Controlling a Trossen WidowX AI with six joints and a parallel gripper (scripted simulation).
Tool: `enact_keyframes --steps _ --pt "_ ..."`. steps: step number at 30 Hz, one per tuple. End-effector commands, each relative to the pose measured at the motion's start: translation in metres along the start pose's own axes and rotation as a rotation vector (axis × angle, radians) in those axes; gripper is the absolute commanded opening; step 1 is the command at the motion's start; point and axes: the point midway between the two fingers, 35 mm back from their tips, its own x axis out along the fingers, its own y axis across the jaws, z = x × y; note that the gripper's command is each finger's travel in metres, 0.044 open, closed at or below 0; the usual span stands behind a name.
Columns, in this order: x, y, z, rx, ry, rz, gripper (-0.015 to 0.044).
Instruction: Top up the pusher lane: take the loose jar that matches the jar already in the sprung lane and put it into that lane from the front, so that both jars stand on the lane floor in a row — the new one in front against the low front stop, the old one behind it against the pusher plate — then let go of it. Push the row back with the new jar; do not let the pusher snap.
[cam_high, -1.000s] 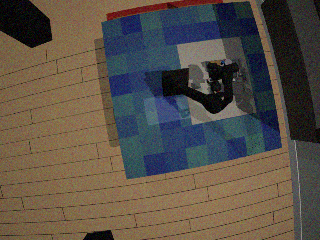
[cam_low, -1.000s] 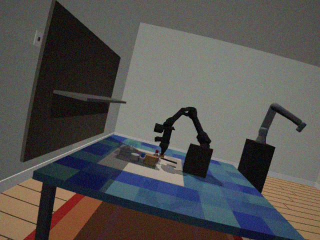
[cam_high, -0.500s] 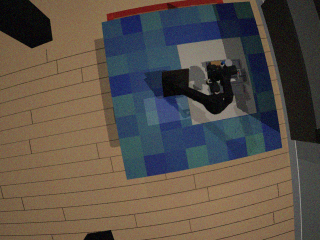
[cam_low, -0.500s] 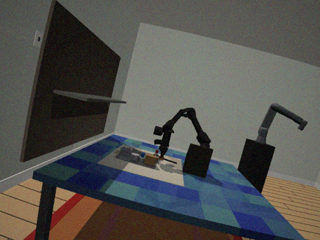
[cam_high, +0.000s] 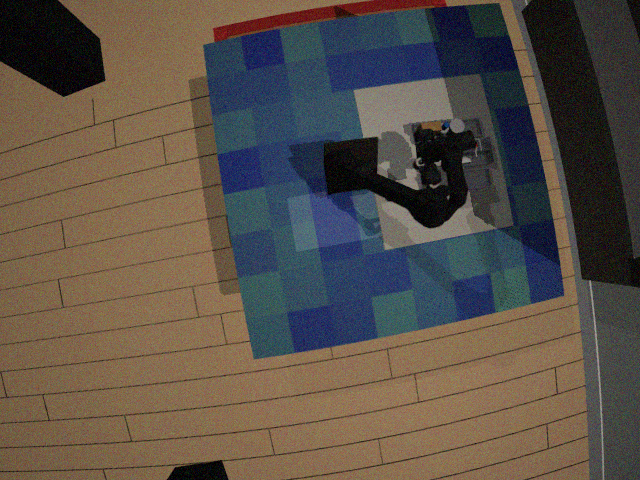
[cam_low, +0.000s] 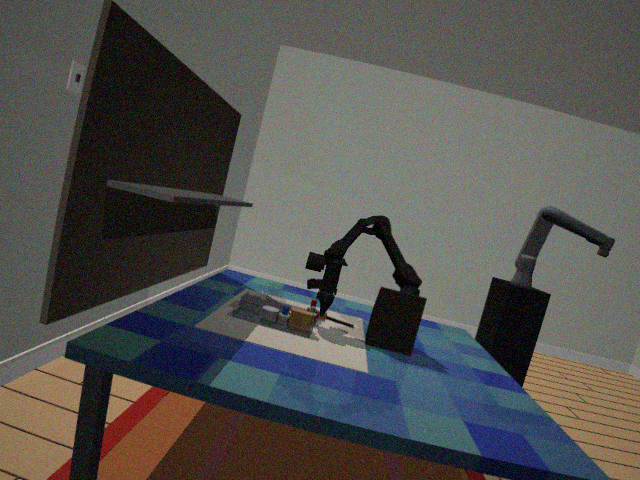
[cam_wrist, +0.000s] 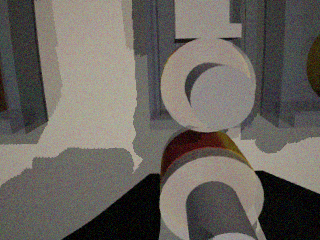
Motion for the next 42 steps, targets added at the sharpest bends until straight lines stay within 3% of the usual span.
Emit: enact_keyframes --steps 1,42 --pt "0.000 -0.001 0.003 -0.003 -0.002 -0.005 0.0000" --pt "0.000 -0.001 0.018 -0.002 -0.003 -0.005 0.0000"
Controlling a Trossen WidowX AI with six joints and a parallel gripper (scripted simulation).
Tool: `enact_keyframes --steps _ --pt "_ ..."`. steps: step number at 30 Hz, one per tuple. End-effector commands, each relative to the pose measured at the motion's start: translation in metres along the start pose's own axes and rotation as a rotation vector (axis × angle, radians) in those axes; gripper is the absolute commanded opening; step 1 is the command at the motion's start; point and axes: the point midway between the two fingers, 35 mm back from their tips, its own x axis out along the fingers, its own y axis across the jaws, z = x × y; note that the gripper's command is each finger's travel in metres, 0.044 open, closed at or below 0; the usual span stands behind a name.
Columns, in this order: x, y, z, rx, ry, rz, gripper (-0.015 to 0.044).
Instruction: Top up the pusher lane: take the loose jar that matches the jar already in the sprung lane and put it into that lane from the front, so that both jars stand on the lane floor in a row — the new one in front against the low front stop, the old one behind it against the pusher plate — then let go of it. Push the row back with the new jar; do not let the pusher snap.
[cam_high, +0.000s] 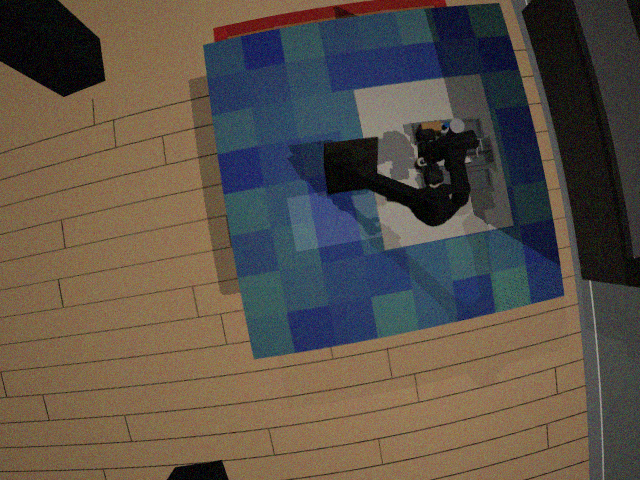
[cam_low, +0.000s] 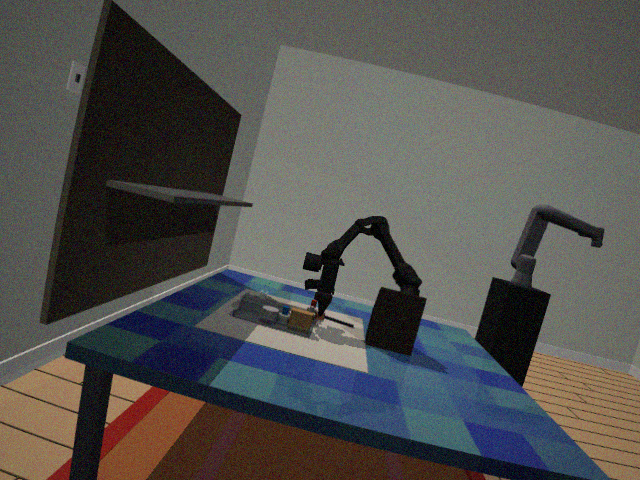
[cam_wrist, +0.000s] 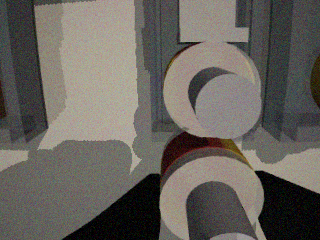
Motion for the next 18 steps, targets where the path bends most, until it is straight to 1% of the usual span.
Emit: enact_keyframes --steps 1,18 --pt "-0.0020 -0.0019 0.0099 0.015 -0.020 -0.002 0.0000" --pt "-0.0026 -0.0025 0.0159 0.015 -0.021 -0.002 0.0000"
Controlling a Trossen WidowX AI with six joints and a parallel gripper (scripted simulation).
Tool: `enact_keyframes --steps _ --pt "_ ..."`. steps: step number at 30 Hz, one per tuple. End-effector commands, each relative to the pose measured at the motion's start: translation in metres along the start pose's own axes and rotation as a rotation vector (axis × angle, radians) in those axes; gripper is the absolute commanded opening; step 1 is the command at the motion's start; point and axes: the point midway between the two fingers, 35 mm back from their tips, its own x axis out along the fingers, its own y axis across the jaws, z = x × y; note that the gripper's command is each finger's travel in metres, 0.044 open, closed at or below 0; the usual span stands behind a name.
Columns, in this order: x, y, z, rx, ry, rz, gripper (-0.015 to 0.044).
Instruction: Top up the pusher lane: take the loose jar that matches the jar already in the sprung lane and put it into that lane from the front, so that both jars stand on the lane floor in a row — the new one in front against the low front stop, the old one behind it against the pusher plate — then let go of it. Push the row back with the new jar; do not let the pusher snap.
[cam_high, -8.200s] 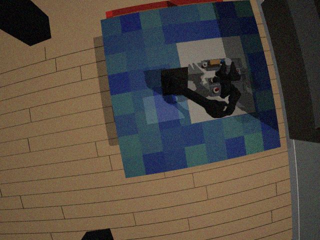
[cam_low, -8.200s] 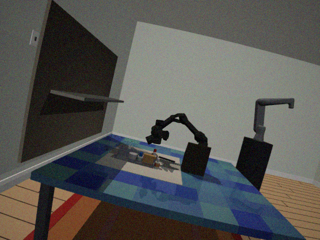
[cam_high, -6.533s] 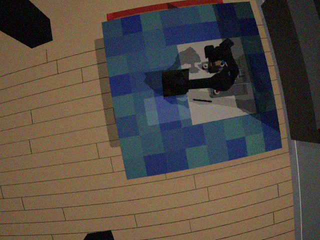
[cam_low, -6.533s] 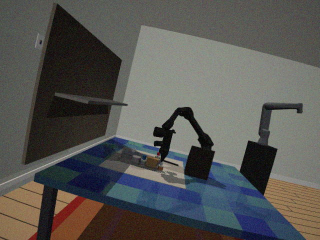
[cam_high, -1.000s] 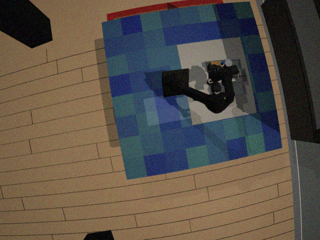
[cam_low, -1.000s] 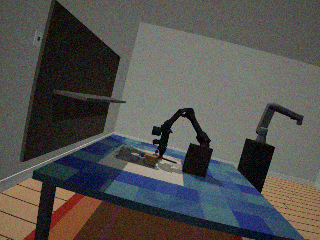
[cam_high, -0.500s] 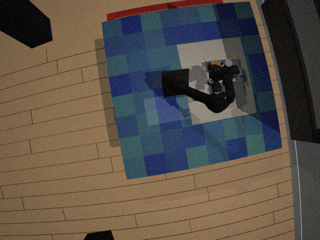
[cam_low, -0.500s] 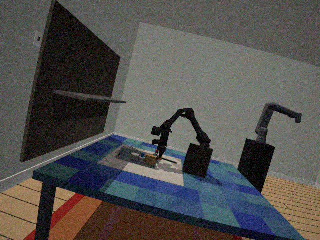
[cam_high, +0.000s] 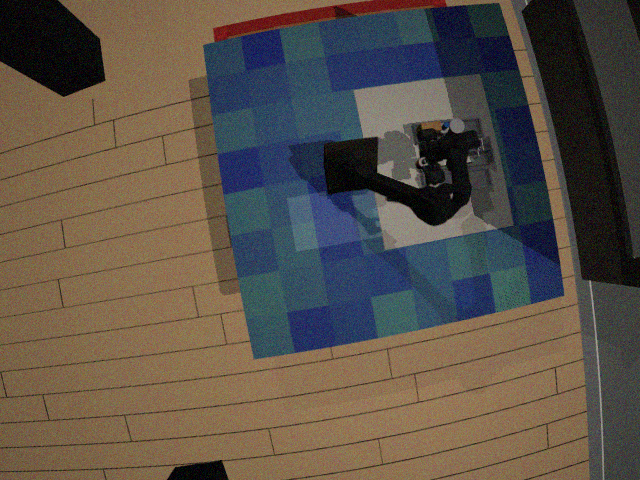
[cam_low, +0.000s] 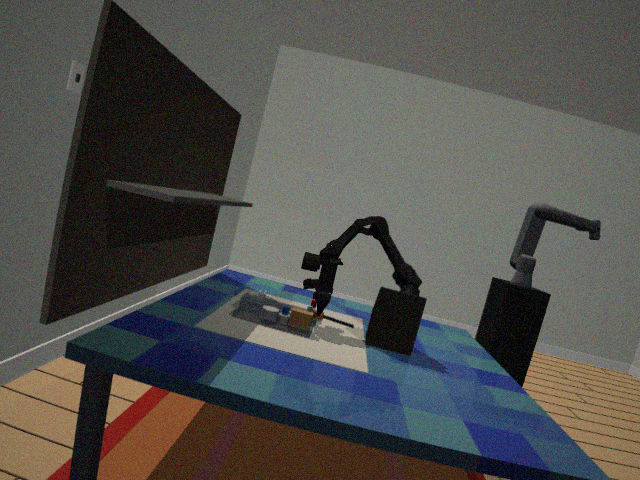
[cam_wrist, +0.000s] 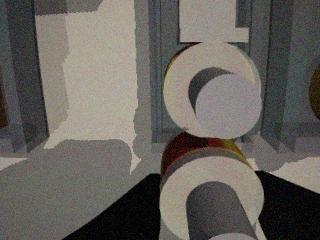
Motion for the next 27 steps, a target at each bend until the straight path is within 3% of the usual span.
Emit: enact_keyframes --steps 1,27 --pt "-0.0023 -0.0021 0.0105 0.016 -0.021 -0.003 0.0000" --pt "-0.0040 -0.0030 0.0196 0.016 -0.021 -0.003 0.0000"
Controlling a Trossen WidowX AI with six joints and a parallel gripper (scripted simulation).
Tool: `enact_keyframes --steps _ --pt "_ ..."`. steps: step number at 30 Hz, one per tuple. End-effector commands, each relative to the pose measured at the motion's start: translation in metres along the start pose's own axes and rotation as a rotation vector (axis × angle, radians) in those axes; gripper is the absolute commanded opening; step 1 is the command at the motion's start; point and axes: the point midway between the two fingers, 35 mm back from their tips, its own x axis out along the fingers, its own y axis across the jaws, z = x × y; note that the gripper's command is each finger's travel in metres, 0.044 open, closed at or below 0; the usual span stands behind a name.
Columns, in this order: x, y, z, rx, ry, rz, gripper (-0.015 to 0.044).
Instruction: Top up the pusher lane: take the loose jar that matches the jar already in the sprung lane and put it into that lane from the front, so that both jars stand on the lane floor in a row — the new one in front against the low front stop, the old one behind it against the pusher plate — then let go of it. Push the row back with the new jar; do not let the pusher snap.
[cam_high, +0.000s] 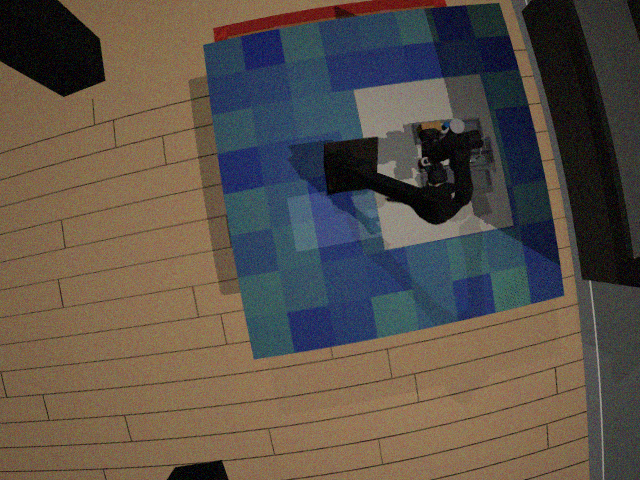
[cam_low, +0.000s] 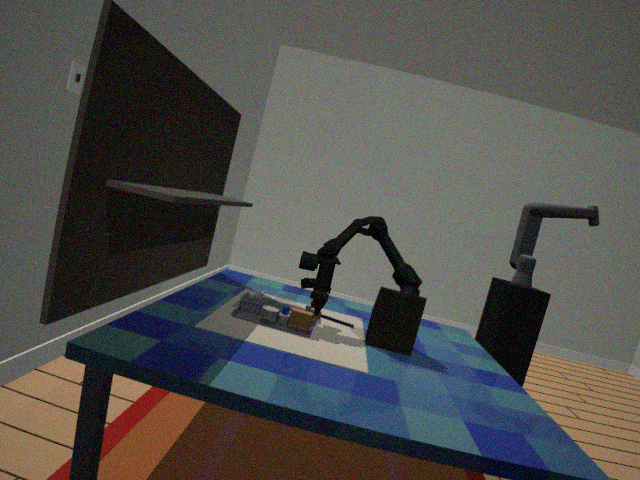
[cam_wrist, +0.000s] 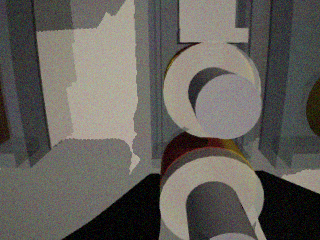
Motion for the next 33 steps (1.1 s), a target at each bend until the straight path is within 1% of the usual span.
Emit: enact_keyframes --steps 1,33 --pt "-0.003 -0.002 0.011 0.016 -0.022 -0.003 0.0000" --pt "-0.007 -0.004 0.021 0.017 -0.023 -0.003 0.0000"
